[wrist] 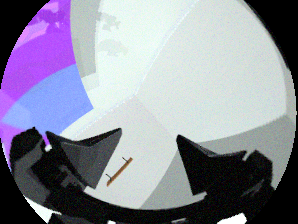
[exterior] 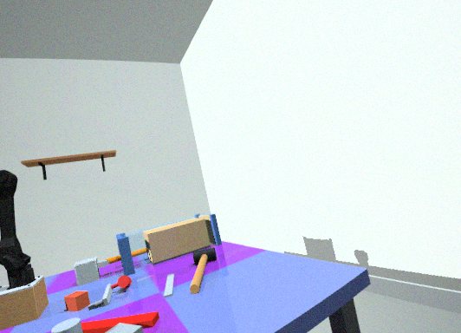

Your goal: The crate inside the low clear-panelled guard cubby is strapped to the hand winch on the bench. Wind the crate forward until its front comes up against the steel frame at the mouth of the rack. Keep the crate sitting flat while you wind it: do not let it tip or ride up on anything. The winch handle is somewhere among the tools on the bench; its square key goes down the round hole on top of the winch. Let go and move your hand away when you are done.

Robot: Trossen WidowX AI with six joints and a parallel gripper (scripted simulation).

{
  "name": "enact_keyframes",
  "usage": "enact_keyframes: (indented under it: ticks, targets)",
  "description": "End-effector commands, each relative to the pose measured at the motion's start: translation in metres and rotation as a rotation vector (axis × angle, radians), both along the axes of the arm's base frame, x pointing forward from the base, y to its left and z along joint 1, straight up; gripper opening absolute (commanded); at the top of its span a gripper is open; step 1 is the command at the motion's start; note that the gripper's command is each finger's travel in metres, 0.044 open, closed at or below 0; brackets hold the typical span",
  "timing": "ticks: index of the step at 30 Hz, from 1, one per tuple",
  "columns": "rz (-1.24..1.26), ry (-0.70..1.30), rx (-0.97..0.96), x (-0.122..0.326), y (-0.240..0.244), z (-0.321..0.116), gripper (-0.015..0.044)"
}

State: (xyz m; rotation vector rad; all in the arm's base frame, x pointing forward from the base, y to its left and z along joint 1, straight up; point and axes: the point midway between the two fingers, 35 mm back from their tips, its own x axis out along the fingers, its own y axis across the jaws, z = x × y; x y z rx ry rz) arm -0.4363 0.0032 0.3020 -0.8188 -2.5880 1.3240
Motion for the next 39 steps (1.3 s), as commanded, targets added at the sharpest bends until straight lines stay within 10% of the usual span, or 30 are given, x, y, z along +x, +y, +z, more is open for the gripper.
enact_keyframes:
  ticks: [1,16,39]
  targets:
    - [0.006,0.003,-0.005,0.000,-0.003,0.000,0.0426]
    - [0.473,-0.065,-0.497,0.058,-0.222,-0.060,0.0440]
    - [0.781,-0.692,-1.078,0.339,-0.409,-0.152,0.0440]
